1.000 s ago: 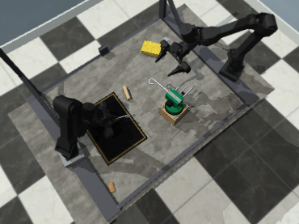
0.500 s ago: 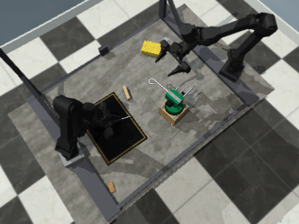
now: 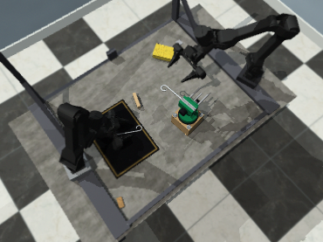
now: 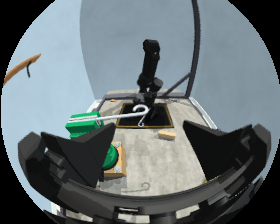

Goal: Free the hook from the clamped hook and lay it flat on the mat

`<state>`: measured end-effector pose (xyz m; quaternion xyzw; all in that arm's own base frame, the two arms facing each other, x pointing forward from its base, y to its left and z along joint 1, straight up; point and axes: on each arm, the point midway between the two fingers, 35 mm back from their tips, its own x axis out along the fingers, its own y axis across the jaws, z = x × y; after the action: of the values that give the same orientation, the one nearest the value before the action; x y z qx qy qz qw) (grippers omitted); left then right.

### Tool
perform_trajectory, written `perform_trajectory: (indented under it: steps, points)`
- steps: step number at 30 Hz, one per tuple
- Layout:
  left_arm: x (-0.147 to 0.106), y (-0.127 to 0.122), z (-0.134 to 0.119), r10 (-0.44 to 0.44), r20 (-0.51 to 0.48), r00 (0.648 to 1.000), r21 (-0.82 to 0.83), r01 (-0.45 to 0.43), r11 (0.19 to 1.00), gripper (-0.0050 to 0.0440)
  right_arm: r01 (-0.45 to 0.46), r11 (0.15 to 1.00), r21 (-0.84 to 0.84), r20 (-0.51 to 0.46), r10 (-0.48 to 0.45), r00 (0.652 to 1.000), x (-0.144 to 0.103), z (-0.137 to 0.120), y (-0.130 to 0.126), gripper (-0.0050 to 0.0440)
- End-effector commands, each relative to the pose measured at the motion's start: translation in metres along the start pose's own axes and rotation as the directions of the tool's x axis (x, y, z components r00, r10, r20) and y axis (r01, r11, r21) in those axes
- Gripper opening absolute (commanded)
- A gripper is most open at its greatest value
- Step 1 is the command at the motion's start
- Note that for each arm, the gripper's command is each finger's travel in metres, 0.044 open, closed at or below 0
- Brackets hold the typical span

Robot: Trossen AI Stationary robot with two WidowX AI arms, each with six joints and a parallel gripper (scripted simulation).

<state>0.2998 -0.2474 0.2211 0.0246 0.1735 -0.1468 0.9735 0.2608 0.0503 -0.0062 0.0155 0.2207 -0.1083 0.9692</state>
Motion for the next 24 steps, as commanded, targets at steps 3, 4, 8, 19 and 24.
perform_trajectory:
  steps: [3,4,8,19,24]
  points:
    - [-0.0039,0.0005,0.0103,-0.002,0.026,1.0,-0.013,0.002,1.0,0.044,-0.005,1.0,0.009,0.01,0.005,1.0,0.0,0.0033,0.0014,0.044]
    - [-0.0039,0.0005,0.0103,-0.002,0.026,1.0,-0.013,0.002,1.0,0.044,-0.005,1.0,0.009,0.01,0.005,1.0,0.0,0.0033,0.0014,0.044]
    - [-0.0039,0.0005,0.0103,-0.002,0.026,1.0,-0.013,0.002,1.0,0.044,-0.005,1.0,0.009,0.01,0.005,1.0,0.0,0.0033,0.0014,0.044]
    - [-0.0039,0.0005,0.0103,-0.002,0.026,1.0,-0.013,0.002,1.0,0.044,-0.005,1.0,0.009,0.01,0.005,1.0,-0.0004,0.0035,0.0012,0.044]
    - [-0.0039,0.0005,0.0103,-0.002,0.026,1.0,-0.013,0.002,1.0,0.044,-0.007,1.0,0.025,0.018,0.006,1.0,-0.0084,0.008,-0.0037,0.044]
